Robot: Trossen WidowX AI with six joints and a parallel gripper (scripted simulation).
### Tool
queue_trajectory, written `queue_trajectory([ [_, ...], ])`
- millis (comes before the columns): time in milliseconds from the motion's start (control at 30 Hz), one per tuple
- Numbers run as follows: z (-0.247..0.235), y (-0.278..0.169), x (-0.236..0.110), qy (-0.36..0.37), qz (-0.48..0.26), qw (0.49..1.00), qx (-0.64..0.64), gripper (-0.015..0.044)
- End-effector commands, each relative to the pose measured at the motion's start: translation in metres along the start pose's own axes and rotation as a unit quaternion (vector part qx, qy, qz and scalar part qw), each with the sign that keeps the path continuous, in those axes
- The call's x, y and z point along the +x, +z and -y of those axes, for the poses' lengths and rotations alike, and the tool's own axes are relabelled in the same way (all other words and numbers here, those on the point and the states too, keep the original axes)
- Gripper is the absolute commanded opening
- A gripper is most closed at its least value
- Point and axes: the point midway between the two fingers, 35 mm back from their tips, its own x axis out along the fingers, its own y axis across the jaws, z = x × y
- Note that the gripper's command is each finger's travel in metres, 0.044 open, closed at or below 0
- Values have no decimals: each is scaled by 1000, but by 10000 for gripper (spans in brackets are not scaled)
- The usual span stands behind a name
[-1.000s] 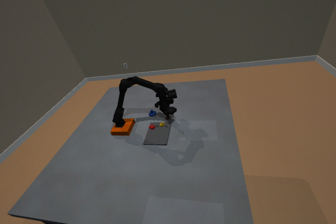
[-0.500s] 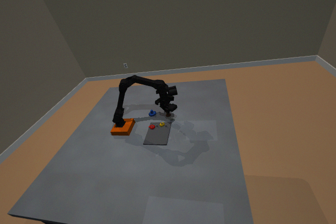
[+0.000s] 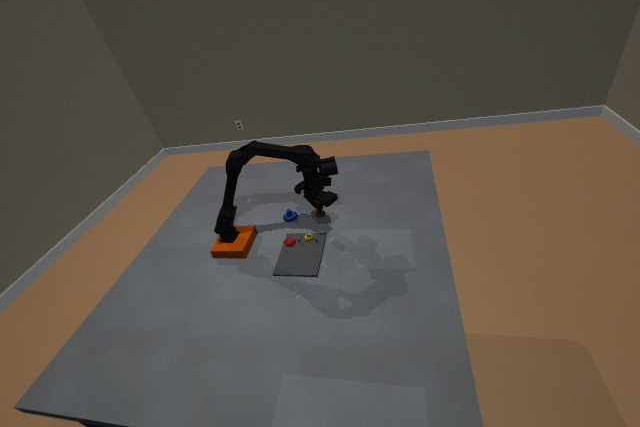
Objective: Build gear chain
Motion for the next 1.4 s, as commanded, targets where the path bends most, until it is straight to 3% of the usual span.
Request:
queue_trajectory([
  [0,1,2,-13,-2,6,1000,-4,0],
  [1100,-2,-6,-80,-1,4,1000,-5,0],
  [1367,-1,-10,-79,-1,4,1000,-5,0],
])
